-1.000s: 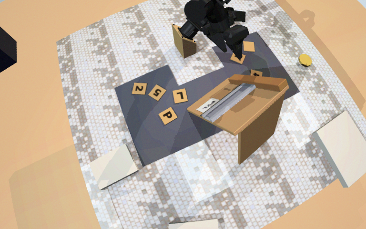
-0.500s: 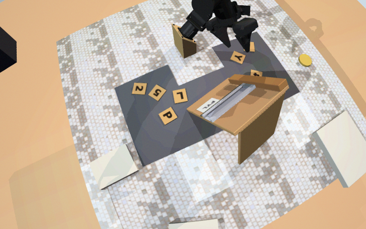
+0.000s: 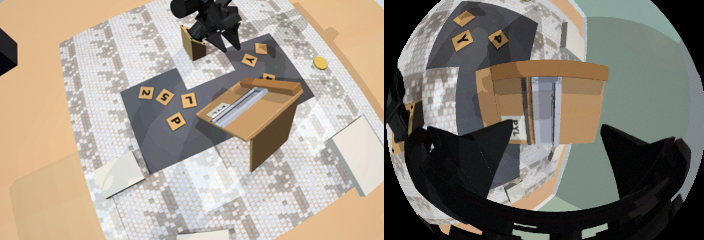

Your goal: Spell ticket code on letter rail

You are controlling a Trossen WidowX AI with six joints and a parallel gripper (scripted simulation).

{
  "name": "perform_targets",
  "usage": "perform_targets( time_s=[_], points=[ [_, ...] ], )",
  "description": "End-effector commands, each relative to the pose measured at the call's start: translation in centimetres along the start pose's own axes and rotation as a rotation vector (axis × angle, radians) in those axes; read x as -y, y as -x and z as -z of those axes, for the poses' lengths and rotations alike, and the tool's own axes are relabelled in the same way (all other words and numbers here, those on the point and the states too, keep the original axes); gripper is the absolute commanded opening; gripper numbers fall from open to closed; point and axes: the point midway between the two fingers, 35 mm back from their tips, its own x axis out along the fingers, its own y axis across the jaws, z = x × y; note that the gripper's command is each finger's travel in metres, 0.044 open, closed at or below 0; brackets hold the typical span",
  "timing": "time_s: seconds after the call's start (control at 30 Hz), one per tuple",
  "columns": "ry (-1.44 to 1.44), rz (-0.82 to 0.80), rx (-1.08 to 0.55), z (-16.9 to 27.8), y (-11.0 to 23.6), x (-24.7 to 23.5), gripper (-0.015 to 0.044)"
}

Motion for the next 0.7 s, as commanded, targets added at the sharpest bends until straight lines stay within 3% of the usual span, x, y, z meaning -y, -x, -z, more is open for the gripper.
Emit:
perform_targets(
  time_s=[0.0,0.17,0.3,0.67],
  points=[
    [0.009,0.01,0.0,-0.1,0.0,-0.1,0.044],
    [0.009,0.01,0.0,-0.1,0.0,-0.1,0.044],
    [0.015,-0.049,0.001,1.0,-0.6,-0.3,0.034],
    [-0.028,-0.458,-0.011,12.0,-6.1,-4.3,0.034]
  ],
)
